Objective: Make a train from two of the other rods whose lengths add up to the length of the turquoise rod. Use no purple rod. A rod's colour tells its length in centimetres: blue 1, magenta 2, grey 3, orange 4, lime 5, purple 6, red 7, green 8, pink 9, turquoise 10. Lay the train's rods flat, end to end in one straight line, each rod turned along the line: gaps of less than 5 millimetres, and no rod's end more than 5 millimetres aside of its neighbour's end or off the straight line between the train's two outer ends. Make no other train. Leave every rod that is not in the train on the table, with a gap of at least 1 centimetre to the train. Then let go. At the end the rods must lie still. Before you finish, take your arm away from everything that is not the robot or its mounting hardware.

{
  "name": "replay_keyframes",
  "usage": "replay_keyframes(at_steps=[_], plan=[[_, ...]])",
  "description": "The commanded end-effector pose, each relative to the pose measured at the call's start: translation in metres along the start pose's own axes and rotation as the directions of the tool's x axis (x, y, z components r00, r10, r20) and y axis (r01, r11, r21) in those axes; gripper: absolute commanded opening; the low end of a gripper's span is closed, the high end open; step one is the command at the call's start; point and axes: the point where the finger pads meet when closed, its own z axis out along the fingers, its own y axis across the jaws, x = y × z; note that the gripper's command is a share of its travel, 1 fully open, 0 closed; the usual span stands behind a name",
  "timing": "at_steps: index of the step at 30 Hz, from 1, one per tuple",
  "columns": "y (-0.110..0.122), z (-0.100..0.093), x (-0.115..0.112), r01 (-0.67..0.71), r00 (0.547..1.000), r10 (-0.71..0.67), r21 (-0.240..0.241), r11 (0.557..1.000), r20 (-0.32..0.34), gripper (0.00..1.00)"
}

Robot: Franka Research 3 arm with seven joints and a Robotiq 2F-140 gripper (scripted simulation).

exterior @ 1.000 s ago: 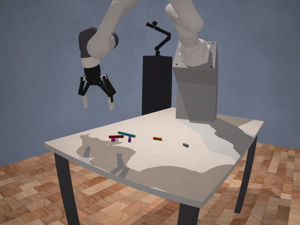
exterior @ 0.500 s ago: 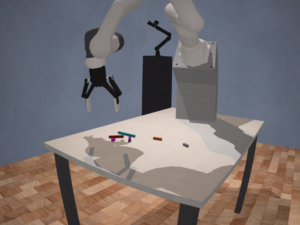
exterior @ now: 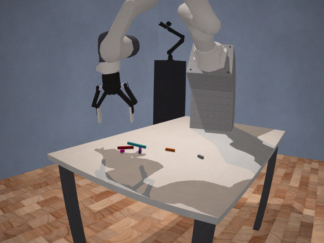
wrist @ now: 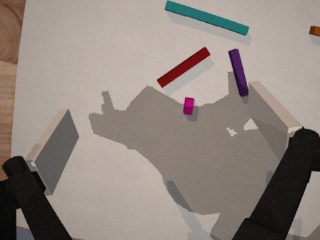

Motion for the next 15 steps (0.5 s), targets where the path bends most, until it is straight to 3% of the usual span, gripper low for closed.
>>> replay_keyframes(at_steps=[1, 5, 6, 14, 15], plan=[[0.002, 0.0, -0.002, 0.116, 0.992, -0.117, 0.02, 0.993, 0.036, 1.0], [0.002, 0.0, -0.002, 0.116, 0.992, -0.117, 0.02, 0.993, 0.036, 1.0], [0.014, 0.003, -0.004, 0.162, 0.985, -0.164, 0.036, 0.986, 0.061, 1.0], [0.014, 0.003, -0.004, 0.162, 0.985, -0.164, 0.036, 0.986, 0.061, 1.0], [0.024, 0.006, -0.004, 0.203, 0.975, -0.207, 0.055, 0.978, 0.079, 1.0]])
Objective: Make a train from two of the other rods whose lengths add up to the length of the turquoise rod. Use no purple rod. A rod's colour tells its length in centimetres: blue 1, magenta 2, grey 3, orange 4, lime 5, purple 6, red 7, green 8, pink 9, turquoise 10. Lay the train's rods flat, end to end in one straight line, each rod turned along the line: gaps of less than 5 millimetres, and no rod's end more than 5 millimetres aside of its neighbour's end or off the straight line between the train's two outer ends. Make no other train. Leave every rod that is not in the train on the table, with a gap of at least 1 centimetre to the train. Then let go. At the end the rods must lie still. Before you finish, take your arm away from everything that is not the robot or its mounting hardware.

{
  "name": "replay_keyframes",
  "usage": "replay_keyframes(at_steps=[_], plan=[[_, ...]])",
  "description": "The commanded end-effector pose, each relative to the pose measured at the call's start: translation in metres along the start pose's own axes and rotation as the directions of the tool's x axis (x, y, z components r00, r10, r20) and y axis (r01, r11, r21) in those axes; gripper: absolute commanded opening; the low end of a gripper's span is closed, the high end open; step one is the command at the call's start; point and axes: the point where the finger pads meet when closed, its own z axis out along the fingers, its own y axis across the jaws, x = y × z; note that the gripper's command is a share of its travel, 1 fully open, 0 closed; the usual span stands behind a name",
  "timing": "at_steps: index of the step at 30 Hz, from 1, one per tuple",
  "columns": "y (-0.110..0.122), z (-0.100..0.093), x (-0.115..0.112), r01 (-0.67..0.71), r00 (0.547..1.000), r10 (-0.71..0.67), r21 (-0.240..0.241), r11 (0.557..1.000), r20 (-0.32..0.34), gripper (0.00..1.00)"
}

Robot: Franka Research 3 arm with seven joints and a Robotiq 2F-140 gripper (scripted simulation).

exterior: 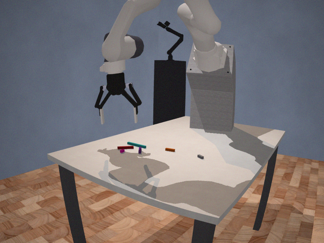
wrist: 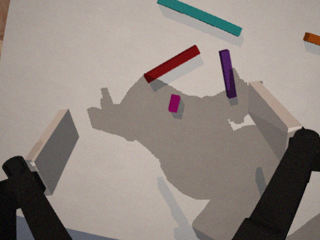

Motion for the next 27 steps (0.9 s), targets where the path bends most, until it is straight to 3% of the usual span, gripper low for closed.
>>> replay_keyframes(at_steps=[1, 27], plan=[[0.008, 0.002, -0.002, 0.124, 0.992, -0.124, 0.029, 0.992, 0.035, 1.0], [0.032, 0.005, 0.0, 0.215, 0.974, -0.219, 0.072, 0.974, 0.058, 1.0]])
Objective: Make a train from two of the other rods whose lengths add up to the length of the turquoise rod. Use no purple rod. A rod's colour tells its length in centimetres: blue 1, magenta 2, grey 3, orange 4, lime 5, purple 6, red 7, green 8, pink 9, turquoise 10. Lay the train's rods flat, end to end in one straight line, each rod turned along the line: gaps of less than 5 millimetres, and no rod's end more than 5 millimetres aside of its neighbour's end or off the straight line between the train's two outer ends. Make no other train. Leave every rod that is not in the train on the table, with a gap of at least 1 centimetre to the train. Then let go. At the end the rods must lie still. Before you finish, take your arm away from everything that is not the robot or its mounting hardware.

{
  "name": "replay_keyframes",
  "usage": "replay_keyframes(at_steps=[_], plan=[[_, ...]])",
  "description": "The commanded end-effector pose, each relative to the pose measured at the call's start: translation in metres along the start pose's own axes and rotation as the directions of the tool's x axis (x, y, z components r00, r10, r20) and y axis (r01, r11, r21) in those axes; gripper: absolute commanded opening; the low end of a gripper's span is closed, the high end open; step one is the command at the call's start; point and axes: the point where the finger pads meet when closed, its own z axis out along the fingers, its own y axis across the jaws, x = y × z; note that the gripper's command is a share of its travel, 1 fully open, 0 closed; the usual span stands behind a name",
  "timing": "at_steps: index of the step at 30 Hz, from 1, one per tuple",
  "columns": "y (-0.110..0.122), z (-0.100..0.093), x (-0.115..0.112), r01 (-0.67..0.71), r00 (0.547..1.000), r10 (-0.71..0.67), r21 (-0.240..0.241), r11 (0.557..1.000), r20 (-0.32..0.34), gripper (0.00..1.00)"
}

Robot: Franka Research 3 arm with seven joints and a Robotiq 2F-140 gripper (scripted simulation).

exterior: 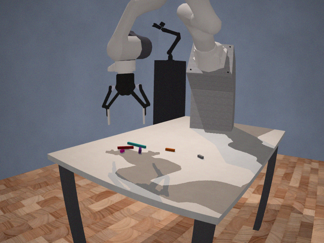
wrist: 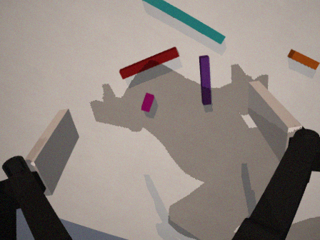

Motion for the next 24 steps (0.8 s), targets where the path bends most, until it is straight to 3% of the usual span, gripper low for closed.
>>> replay_keyframes(at_steps=[1, 24], plan=[[0.001, 0.0, -0.001, 0.085, 0.996, -0.085, 0.02, 0.996, 0.011, 1.0], [0.012, 0.0, 0.001, 0.126, 0.992, -0.127, 0.039, 0.991, 0.015, 1.0]])
